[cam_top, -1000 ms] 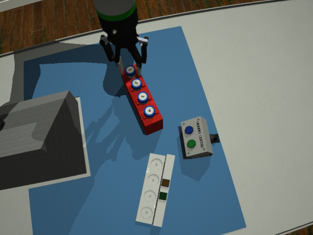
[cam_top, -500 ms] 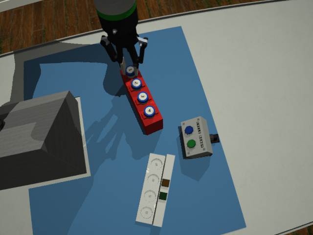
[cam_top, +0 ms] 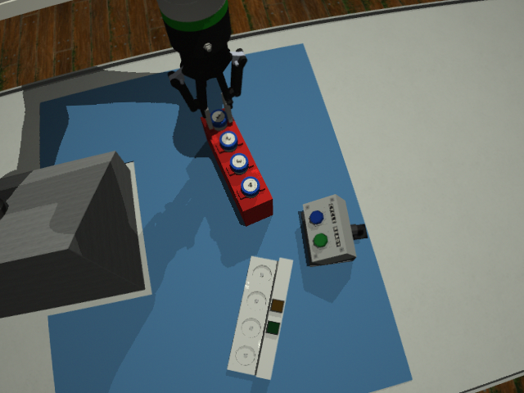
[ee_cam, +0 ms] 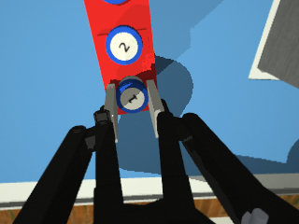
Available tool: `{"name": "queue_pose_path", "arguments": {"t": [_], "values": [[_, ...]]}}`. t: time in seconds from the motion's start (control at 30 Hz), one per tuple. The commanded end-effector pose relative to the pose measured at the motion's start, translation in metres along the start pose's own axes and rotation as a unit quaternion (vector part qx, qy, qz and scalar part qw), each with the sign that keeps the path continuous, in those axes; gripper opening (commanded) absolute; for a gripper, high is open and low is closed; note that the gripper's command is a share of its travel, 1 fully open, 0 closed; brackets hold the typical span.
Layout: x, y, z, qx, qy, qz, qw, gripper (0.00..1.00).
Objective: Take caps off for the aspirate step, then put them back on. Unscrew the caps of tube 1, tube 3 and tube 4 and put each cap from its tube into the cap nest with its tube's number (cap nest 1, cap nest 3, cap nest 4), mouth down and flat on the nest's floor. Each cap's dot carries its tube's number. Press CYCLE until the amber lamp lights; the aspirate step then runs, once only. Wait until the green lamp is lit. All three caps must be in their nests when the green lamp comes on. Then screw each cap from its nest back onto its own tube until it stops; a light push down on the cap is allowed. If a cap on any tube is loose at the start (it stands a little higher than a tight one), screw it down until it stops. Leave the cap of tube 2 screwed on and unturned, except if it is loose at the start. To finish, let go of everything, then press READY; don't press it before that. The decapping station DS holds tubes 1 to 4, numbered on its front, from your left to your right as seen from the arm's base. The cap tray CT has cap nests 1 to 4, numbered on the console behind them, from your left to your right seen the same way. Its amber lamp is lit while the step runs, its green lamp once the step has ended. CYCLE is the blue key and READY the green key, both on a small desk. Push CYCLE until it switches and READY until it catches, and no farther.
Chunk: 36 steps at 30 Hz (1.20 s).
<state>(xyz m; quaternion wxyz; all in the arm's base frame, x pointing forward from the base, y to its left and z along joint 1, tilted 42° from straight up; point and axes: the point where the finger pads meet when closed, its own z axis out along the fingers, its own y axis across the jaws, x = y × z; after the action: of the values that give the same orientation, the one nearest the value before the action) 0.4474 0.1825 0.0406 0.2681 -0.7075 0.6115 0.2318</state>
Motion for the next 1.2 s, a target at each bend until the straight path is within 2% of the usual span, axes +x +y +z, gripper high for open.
{"name": "queue_pose_path", "arguments": {"t": [0.0,0.13,0.2,0.27,0.3,0.5,0.53,0.93,1.03,1.17], "values": [[0.0003,0.0003,0.0000,0.003,-0.008,-0.139,0.990,0.00],[0.0003,0.0003,-0.0001,0.004,-0.008,-0.213,0.977,0.00],[0.0003,0.0003,-0.0001,0.004,-0.007,-0.262,0.965,0.00],[0.0003,0.0003,-0.0001,0.004,-0.007,-0.262,0.965,0.00],[0.0003,0.0003,-0.0001,0.004,-0.007,-0.284,0.959,0.00],[0.0003,0.0003,-0.0001,0.004,-0.007,-0.284,0.959,0.00],[0.0003,0.0003,-0.0001,0.004,-0.007,-0.284,0.959,0.35],[0.0003,0.0003,-0.0001,0.004,-0.007,-0.284,0.959,0.35],[0.0003,0.0003,-0.0001,0.003,-0.008,-0.163,0.987,0.35],[0.0003,0.0003,-0.0001,0.003,-0.008,-0.121,0.993,0.35]]}}
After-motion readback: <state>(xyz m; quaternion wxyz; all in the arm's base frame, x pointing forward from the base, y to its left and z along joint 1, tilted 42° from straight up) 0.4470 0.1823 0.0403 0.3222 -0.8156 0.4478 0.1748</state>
